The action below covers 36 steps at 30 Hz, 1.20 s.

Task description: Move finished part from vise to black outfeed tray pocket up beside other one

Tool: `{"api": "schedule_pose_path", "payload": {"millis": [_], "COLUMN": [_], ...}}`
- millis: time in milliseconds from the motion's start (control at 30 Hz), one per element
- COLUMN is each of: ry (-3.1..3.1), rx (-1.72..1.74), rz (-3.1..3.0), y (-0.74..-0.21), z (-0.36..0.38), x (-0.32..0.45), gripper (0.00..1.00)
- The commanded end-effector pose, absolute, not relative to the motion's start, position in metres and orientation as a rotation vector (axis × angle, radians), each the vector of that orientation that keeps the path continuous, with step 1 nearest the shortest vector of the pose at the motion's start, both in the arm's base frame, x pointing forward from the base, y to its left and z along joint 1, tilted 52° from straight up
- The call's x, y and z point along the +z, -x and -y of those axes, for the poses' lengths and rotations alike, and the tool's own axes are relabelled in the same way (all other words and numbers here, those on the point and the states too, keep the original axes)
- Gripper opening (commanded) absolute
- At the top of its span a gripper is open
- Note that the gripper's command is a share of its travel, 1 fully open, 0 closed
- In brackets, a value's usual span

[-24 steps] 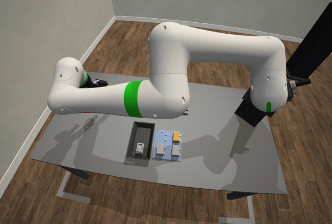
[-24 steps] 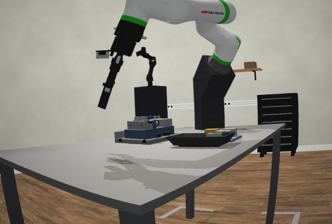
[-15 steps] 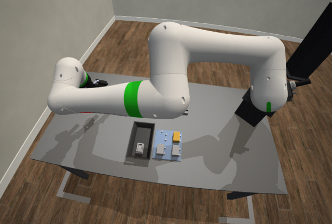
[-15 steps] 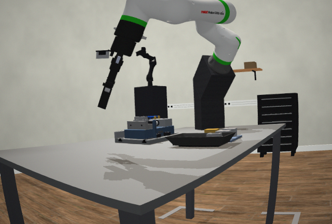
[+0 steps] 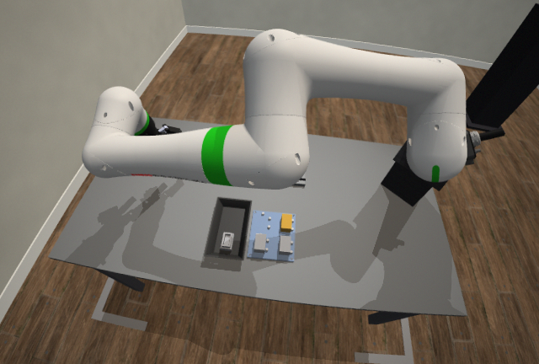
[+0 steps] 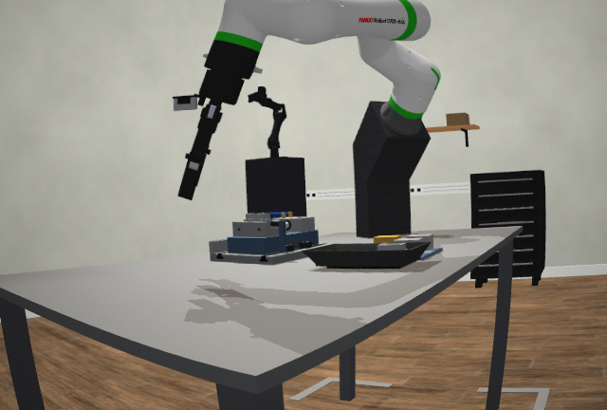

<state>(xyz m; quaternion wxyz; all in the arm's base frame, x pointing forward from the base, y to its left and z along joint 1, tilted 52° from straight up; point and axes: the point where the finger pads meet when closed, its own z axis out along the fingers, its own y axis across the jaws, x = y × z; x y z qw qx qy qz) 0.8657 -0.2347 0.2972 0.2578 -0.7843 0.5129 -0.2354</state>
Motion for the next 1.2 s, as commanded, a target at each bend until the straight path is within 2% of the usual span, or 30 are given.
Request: {"api": "schedule_pose_path", "payload": {"millis": [0, 233, 300, 333, 800, 867, 900, 1167], "ry": [2.101, 2.036, 2.036, 2.002, 1.78, 1.78, 1.717, 1.531], "rx": [-0.563, -0.426, -0.426, -0.373, -0.149, -0.149, -0.108, -0.017], "rz": [-1.424, -1.482, -1.482, -1.505, -1.604, -1.604, -1.624, -1.67], "y": [-0.84, -0.792, -0.792, -0.77, -0.665, -0.665, -0.641, -0.582], "z": [0.247, 0.26, 0.26, 0.263, 0.258, 0.258, 0.252, 0.232], "x": [0.267, 0.216, 0.216, 0.196, 0.12, 0.12, 0.107, 0.079], "gripper": [1.0, 1.0, 1.0, 1.0, 1.0, 1.0, 1.0, 1.0]}}
